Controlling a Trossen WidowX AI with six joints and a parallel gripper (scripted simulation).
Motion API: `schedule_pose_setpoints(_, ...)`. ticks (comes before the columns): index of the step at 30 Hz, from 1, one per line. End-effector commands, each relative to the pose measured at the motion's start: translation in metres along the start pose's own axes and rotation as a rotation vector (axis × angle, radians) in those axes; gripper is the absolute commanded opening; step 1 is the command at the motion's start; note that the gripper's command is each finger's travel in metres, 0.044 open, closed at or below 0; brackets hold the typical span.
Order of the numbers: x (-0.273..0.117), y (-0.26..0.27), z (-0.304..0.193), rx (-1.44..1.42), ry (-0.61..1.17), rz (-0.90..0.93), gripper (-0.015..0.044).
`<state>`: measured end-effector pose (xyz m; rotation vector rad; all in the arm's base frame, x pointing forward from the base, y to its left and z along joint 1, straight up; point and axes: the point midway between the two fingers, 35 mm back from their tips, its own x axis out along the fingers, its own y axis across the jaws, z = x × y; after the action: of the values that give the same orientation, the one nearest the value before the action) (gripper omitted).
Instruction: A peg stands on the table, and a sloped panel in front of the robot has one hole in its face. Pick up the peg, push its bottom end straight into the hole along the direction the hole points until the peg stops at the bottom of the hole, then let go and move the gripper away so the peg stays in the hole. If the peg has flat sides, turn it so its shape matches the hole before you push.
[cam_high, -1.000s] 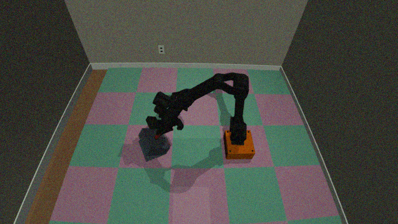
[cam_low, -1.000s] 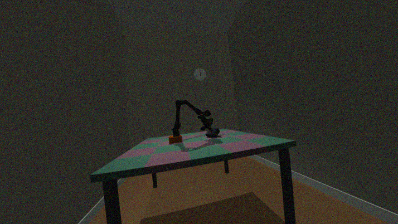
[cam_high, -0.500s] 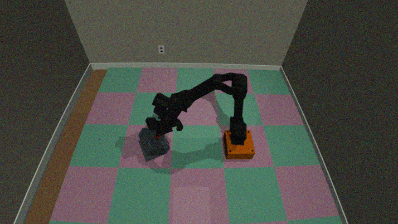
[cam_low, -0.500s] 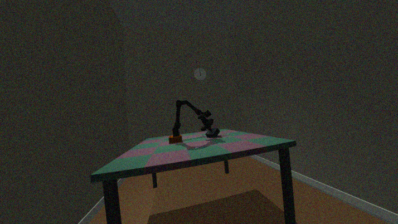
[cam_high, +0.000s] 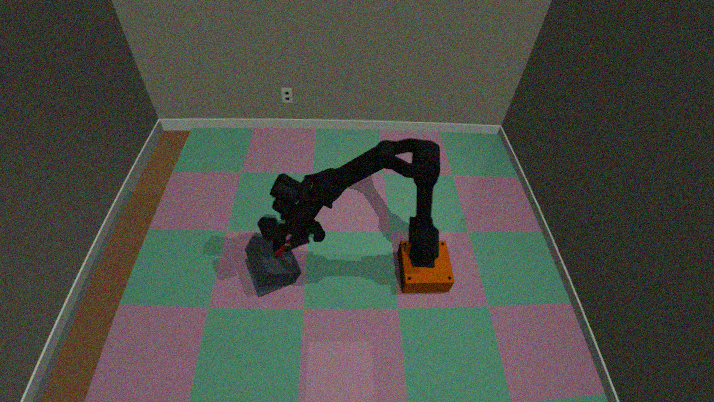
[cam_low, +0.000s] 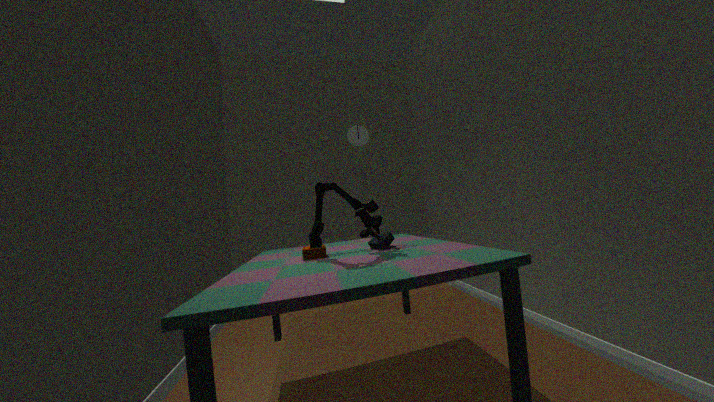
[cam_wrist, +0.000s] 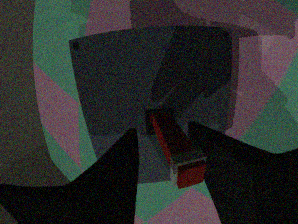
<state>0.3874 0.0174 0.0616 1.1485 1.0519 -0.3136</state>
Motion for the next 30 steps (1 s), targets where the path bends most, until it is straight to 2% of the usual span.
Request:
schedule_pose_setpoints(1, 0.0, 0.0, 0.0, 0.0, 0.0, 0.0, 0.0263)
schedule_pose_setpoints(8, -0.004, 0.0, 0.001, 0.0, -0.001, -0.001, 0.044)
schedule_pose_setpoints(30, -0.043, 0.002, 0.004, 0.002, -0.004, -0.007, 0.044)
